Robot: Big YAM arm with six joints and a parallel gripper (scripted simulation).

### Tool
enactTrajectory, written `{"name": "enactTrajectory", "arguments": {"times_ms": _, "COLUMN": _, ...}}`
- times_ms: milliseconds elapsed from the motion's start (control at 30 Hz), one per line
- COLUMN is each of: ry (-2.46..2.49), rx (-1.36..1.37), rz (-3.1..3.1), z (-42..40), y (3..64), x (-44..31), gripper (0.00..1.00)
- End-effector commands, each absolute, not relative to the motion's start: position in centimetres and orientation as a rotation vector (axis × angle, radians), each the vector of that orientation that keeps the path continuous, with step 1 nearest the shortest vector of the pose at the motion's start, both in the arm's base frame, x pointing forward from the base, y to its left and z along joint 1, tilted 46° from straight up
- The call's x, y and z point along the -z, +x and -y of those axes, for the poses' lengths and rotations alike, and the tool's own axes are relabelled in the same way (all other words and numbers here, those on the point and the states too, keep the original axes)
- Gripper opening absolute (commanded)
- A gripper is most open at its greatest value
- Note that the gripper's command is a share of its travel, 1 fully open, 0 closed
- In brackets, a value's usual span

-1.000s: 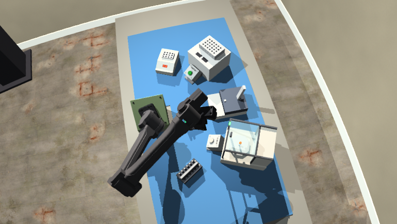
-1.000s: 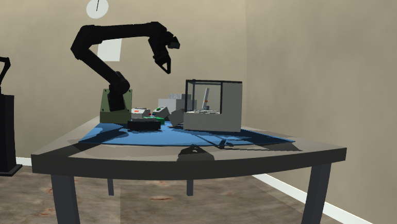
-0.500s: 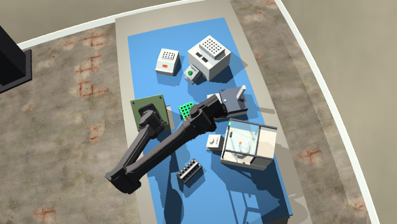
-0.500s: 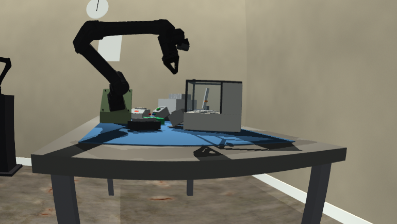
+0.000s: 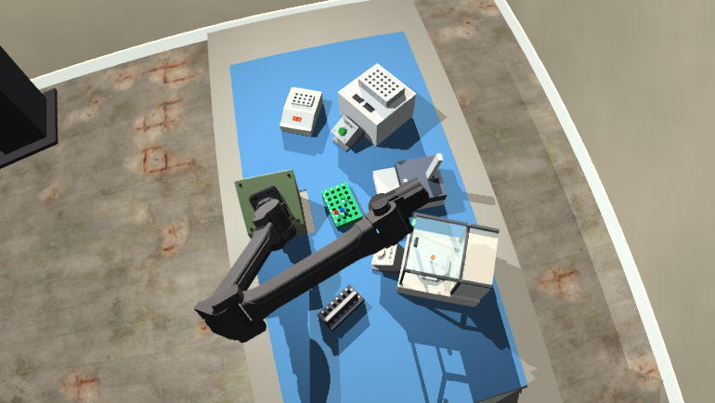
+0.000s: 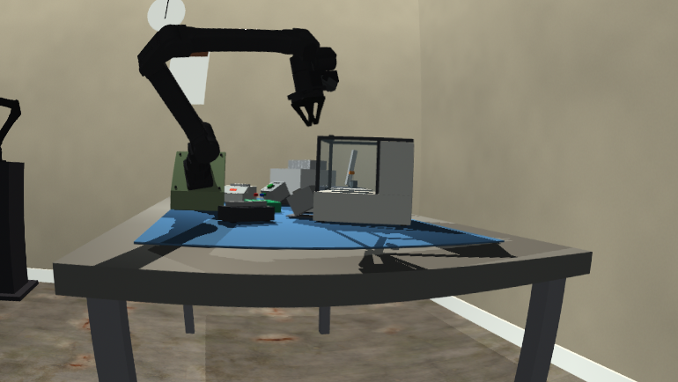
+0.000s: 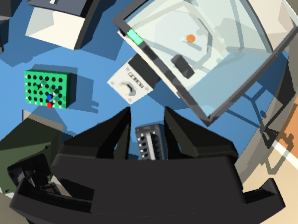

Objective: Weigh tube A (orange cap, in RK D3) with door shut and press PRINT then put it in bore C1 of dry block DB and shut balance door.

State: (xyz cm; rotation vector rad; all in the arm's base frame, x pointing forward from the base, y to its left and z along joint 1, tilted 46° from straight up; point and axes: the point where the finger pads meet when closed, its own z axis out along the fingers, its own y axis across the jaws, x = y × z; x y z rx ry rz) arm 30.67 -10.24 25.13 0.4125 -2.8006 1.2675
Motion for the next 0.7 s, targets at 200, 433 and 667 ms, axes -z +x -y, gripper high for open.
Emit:
{"name": "enactTrajectory", "arguments": {"times_ms": 200, "ry": 0.752, "rx": -1.098, "rz": 2.609, "z": 11.4, "y": 33.4, "x": -27.2, "gripper": 0.3}}
{"name": "enactTrajectory", "arguments": {"times_ms": 433, "ry": 0.938, "rx": -0.968, "rz": 2.441, "z": 12.3, "y": 34.8, "x": -27.7, "gripper": 0.3}}
{"name": "enactTrajectory", "arguments": {"times_ms": 667, "ry": 1.062, "rx": -0.869, "rz": 2.306, "z": 13.2, "y": 36.2, "x": -28.1, "gripper": 0.3}}
